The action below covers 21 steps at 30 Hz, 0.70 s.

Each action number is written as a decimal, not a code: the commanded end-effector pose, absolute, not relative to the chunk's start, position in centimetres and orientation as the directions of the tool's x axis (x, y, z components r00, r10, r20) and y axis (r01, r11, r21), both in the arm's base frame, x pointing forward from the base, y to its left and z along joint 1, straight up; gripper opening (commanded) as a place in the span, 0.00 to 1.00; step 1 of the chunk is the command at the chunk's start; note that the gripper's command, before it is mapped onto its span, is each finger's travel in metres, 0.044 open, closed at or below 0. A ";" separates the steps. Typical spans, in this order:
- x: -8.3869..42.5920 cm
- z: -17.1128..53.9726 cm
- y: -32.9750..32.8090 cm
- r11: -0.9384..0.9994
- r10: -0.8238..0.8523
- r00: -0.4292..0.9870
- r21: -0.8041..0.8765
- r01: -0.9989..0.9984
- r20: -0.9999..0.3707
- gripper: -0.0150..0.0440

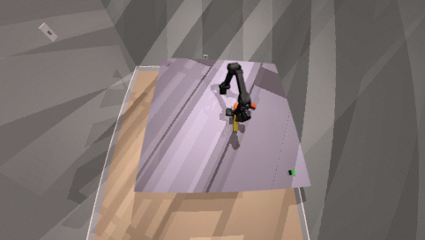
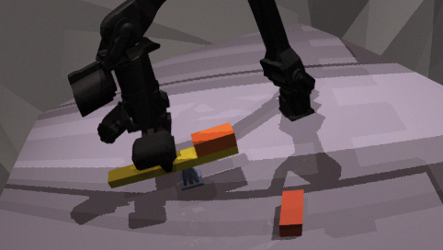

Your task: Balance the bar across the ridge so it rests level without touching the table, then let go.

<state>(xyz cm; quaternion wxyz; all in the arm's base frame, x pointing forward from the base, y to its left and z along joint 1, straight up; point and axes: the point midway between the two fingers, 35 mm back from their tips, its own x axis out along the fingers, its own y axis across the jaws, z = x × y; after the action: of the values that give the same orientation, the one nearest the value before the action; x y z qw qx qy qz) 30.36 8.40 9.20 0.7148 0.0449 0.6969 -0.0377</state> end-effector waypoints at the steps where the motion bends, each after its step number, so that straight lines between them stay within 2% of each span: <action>1: 30.4 9.2 8.4 0.993 0.009 0.026 0.012 0.116 -1.000 0.57; 10: 30.4 9.2 8.4 0.993 0.009 0.026 0.012 0.116 -1.000 0.57; 19: 30.4 9.2 8.4 0.993 0.009 0.026 0.012 0.116 -1.000 0.97; 21: 30.4 9.2 8.4 0.993 0.009 0.026 0.012 0.116 -1.000 1.00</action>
<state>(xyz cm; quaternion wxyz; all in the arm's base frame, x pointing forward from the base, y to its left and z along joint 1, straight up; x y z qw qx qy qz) 30.36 8.41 9.20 0.7148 0.0451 0.6969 -0.0376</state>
